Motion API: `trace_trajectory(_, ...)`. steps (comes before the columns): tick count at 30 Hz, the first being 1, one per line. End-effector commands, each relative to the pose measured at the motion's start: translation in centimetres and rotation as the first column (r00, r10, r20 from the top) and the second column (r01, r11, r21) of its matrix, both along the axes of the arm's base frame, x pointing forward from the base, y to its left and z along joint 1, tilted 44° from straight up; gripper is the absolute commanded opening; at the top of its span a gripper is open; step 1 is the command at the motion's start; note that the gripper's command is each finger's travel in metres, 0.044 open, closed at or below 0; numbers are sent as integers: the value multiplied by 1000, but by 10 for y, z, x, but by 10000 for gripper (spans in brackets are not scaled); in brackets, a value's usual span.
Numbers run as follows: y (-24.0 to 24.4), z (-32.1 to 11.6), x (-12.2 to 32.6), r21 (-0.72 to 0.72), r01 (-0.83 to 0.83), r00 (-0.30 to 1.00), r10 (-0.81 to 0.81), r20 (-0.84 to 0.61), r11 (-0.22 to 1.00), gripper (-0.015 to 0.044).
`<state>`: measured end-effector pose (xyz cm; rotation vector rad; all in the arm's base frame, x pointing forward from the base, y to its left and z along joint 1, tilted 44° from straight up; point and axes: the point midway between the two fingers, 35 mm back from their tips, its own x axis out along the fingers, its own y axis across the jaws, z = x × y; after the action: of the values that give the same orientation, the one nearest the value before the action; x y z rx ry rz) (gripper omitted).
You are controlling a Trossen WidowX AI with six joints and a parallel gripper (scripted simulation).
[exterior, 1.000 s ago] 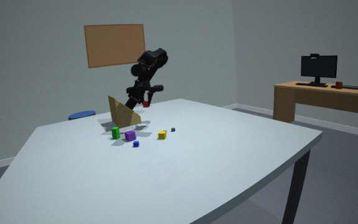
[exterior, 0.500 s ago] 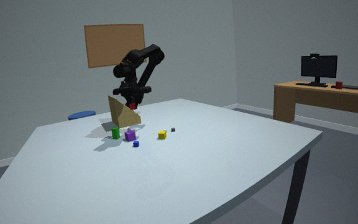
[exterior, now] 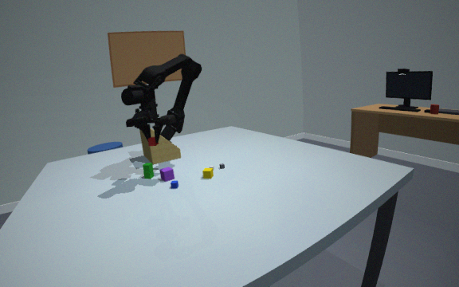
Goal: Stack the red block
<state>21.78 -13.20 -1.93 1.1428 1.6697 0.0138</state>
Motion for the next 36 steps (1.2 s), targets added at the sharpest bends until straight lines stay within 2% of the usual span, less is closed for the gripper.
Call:
trace_trajectory(1, -13, -17, -2, 0, -4, 1000, 4, 4, 1000, 0)
trace_trajectory(9, -22, -32, -7, 4, -14, 1000, 14, 11, 1000, 0)
trace_trajectory(16, -2, -53, -7, 5, -14, 1000, 14, 11, 1000, 0)
trace_trajectory(36, 23, -75, -7, 6, -14, 1000, 13, 12, 1000, 0)
